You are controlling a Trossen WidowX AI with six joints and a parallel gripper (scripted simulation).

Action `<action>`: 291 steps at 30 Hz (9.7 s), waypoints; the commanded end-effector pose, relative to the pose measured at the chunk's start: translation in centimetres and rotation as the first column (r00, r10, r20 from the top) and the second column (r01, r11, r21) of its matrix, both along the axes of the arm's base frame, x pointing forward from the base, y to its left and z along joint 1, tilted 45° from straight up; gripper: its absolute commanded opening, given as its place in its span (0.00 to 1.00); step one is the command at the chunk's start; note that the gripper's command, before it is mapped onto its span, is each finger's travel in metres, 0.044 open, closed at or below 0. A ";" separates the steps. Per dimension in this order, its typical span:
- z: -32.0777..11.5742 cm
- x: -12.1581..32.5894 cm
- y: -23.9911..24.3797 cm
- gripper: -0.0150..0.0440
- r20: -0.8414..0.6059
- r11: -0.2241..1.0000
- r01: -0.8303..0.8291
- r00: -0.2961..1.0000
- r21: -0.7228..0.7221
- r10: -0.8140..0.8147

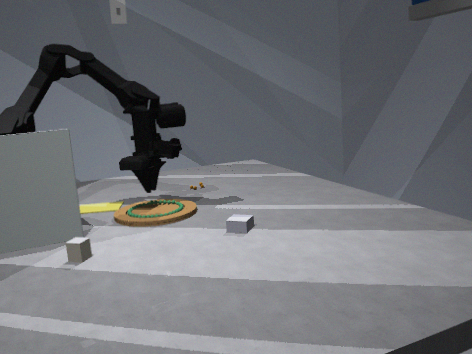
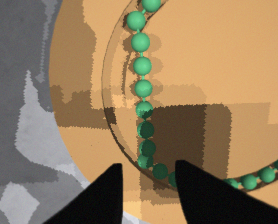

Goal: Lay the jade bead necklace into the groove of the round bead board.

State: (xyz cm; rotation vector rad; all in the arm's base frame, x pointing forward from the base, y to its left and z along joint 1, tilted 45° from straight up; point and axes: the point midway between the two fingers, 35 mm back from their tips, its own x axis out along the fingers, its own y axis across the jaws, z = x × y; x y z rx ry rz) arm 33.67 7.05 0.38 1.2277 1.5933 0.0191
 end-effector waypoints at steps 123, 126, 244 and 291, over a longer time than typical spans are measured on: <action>-1.1 0.4 2.2 1.00 -0.014 1.000 0.005 1.000 0.005 -0.005; -1.2 0.8 1.9 0.91 -0.024 1.000 0.016 1.000 0.006 -0.016; -4.6 5.6 -1.6 0.43 -0.172 0.985 0.170 0.971 0.010 -0.165; 0.5 0.9 -0.9 0.46 -0.114 0.994 0.107 0.988 0.012 -0.105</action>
